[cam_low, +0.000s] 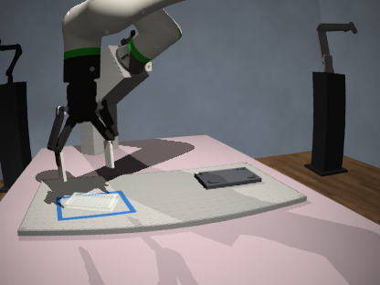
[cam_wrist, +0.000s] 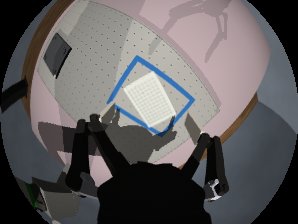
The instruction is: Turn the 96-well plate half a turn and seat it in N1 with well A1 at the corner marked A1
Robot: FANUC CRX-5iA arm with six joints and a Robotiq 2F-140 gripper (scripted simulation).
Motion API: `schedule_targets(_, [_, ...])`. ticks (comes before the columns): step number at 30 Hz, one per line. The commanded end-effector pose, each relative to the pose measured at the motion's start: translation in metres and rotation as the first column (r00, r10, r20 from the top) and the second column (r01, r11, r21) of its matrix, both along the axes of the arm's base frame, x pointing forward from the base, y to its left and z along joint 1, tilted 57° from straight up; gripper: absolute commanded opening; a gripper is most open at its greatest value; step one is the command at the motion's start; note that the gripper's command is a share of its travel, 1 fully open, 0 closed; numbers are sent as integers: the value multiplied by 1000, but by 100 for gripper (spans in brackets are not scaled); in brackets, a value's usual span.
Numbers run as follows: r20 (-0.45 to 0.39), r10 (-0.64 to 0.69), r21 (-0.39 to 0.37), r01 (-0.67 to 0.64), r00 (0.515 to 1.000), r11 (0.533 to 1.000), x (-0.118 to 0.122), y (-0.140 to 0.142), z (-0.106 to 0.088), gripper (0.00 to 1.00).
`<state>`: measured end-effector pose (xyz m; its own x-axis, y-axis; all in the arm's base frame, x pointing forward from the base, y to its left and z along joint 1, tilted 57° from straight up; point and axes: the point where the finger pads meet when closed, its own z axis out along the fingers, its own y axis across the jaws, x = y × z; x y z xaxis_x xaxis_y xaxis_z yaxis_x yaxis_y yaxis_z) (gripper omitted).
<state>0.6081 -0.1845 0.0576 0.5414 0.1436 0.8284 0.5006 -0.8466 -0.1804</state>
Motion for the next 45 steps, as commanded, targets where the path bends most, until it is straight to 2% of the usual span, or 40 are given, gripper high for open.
schedule_targets(1, [-82,-65,82,71,995,994,0,0,0,100])
schedule_targets(7, [-198,-152,200,192,968,961,0,0,0,100])
schedule_targets(13, [-320,-220,298,318,922,900,0,0,0,100])
schedule_targets(15, [-320,-220,298,318,922,900,0,0,0,100])
schedule_targets(17, [-361,-238,326,361,902,874,0,0,0,100])
schedule_targets(26, [-545,-284,417,549,789,724,0,0,0,100])
schedule_targets(32, [-547,-284,418,551,787,722,0,0,0,100])
schedule_targets(39, [-679,-281,445,685,678,576,0,0,0,100])
schedule_targets(45, [-779,-251,437,786,574,437,0,0,0,100])
